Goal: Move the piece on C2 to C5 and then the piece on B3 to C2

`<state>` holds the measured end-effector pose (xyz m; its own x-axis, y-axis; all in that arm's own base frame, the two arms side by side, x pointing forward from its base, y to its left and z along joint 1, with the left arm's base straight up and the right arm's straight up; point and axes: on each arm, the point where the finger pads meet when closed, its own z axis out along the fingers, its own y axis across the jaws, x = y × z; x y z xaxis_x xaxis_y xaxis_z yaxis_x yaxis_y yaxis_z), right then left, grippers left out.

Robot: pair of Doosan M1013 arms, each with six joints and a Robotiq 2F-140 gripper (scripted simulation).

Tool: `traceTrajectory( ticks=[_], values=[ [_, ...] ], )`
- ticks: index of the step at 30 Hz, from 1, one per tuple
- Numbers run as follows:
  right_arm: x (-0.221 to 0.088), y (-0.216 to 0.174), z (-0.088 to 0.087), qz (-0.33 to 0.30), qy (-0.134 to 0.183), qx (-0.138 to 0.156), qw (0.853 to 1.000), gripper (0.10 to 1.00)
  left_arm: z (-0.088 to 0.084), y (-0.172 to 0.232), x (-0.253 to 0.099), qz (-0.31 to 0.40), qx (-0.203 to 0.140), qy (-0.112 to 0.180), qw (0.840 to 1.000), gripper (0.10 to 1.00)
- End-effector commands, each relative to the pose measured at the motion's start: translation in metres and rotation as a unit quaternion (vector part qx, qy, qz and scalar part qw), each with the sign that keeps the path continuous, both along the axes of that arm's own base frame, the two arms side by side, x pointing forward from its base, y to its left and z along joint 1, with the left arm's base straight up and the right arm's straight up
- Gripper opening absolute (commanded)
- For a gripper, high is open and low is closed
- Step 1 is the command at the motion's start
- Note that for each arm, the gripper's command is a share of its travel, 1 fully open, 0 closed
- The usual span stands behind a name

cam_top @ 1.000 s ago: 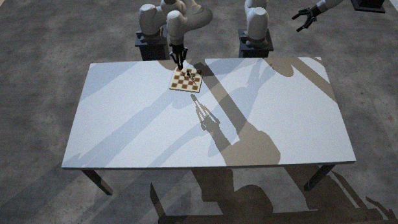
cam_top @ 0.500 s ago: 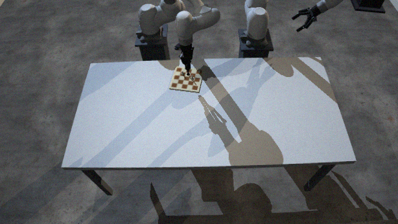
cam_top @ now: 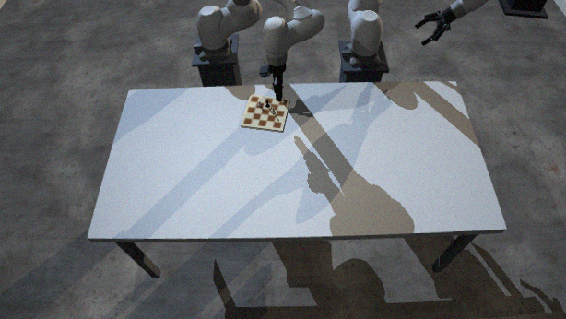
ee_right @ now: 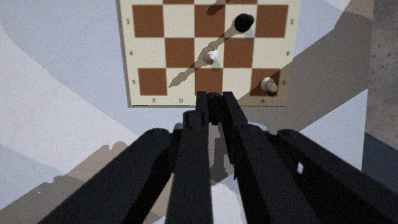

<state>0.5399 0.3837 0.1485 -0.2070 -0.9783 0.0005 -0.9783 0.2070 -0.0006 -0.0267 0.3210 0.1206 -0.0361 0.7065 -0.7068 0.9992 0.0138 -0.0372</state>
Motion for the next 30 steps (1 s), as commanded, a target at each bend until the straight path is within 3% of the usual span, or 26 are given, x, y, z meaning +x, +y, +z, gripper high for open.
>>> traceTrajectory(
  ticks=[1, 17, 30],
  values=[
    [0.000, 0.000, 0.001, 0.000, 0.000, 0.001, 1.000, 0.099, 0.000, 0.000, 0.000, 0.000, 0.000, 0.000, 1.000, 1.000],
    [0.001, 0.000, -0.007, 0.004, 0.000, 0.001, 1.000, 0.099, 0.000, 0.000, 0.000, 0.000, 0.000, 0.000, 1.000, 1.000],
    [0.001, 0.000, -0.063, 0.004, 0.000, 0.001, 1.000, 0.099, 0.000, 0.000, 0.000, 0.000, 0.000, 0.000, 1.000, 1.000]
  ],
)
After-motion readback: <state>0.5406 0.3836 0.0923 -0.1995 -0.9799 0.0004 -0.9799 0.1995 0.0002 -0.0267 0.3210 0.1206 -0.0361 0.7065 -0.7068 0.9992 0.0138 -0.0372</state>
